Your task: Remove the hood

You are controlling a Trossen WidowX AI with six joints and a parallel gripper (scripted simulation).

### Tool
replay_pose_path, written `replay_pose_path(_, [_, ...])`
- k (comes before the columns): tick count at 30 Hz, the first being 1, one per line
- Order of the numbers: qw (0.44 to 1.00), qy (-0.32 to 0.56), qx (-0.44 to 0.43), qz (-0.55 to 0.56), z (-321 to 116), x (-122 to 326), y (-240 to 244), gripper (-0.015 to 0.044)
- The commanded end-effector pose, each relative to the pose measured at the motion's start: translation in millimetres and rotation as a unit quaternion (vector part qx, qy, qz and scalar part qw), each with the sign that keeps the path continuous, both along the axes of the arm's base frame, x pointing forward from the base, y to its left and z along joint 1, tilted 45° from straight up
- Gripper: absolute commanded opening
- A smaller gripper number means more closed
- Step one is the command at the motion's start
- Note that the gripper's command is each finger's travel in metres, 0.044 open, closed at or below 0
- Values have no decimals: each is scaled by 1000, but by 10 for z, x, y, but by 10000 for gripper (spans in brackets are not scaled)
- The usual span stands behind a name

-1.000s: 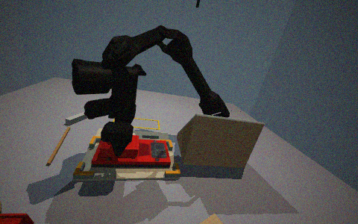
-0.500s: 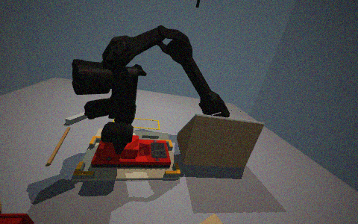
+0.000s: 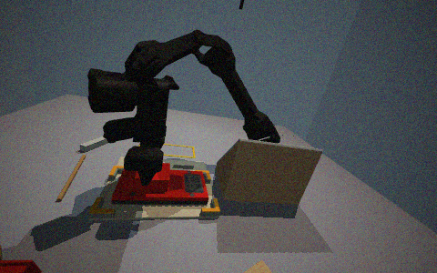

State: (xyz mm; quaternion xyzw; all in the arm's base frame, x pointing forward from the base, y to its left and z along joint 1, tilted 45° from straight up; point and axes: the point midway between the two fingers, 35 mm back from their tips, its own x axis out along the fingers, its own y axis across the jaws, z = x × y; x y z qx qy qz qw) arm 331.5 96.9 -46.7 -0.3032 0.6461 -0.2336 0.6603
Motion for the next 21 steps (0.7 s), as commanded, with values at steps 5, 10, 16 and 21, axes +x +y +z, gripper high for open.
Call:
replay_pose_path(5, [1000, -1, 3, -2, 41, 5, 47, 0])
replay_pose_path(10, [1000, -1, 3, -2, 64, 3, 70, 0])
replay_pose_path(16, [1000, -1, 3, -2, 92, 1, 98, 0])
replay_pose_path(21, [1000, -1, 3, -2, 115, -2, 121, 0])
